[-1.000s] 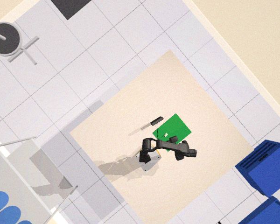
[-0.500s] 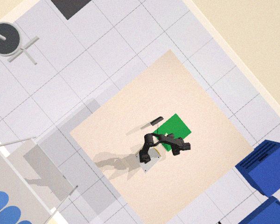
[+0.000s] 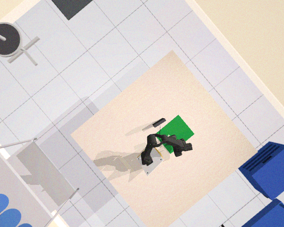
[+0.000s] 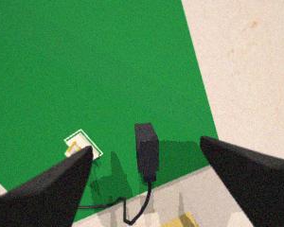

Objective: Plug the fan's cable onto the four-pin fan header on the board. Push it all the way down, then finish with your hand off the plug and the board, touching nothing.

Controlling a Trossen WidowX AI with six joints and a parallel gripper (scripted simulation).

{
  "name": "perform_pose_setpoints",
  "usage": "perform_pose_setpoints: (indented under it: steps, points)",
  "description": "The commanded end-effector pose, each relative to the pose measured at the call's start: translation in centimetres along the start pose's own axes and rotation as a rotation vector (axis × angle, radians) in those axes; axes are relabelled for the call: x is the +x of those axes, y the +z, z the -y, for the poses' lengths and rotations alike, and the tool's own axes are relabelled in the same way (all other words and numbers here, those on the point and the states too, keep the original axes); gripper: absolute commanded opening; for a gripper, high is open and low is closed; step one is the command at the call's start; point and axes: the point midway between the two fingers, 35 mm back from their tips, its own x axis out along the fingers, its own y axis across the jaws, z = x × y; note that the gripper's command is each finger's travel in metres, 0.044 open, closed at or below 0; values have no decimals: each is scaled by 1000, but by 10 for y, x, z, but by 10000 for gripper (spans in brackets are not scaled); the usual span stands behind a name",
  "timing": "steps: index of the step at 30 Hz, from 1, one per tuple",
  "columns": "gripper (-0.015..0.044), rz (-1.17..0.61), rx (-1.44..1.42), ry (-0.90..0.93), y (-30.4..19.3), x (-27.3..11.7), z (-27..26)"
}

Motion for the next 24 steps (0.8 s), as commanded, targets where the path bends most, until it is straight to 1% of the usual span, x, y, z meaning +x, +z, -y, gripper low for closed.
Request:
perform_pose_setpoints:
  steps: [1, 17, 24]
  points:
    - [440, -5, 9, 4, -2, 7, 0]
    - [440, -6, 9, 6, -4, 28, 0]
    - [256, -4, 0, 2, -2, 26, -1]
